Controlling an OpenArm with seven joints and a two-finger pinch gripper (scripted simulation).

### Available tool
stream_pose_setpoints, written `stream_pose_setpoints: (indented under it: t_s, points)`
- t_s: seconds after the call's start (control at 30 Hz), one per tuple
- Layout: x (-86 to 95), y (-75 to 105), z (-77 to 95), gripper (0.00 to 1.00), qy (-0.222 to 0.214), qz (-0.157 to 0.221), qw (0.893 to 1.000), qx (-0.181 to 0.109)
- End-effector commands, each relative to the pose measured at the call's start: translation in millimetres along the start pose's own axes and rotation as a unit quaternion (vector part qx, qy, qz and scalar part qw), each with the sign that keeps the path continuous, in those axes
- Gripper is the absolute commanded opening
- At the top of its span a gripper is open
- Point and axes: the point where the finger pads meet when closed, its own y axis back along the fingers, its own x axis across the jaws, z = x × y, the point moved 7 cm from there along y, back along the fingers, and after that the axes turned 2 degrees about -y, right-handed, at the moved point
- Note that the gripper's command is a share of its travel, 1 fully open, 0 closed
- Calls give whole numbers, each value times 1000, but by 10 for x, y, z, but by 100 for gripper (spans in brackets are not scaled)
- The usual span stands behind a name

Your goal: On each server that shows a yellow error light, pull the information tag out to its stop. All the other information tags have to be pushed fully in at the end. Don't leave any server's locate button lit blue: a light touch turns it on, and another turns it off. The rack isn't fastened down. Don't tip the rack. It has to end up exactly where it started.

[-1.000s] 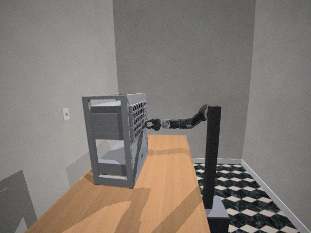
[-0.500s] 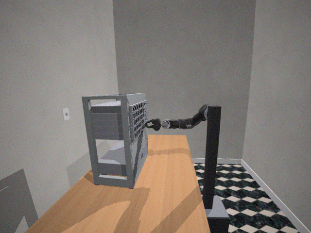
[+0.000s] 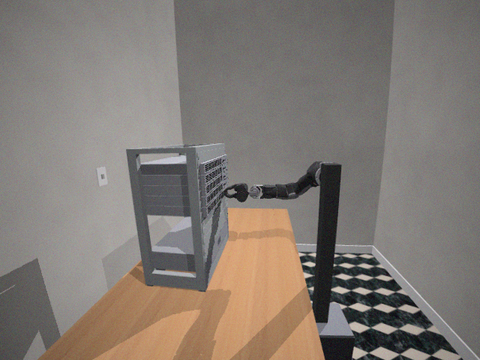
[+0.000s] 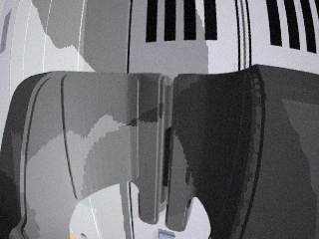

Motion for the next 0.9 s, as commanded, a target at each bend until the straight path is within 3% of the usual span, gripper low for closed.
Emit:
stream_pose_setpoints:
  t_s: [0.0, 0.47, 0.87]
  points:
    - [18, -5, -11, 0, 0, 2, 1000, 2]
    - [20, -3, -13, 0, 0, 2, 1000, 3]
    - [27, 117, -20, 0, 0, 3, 1000, 4]
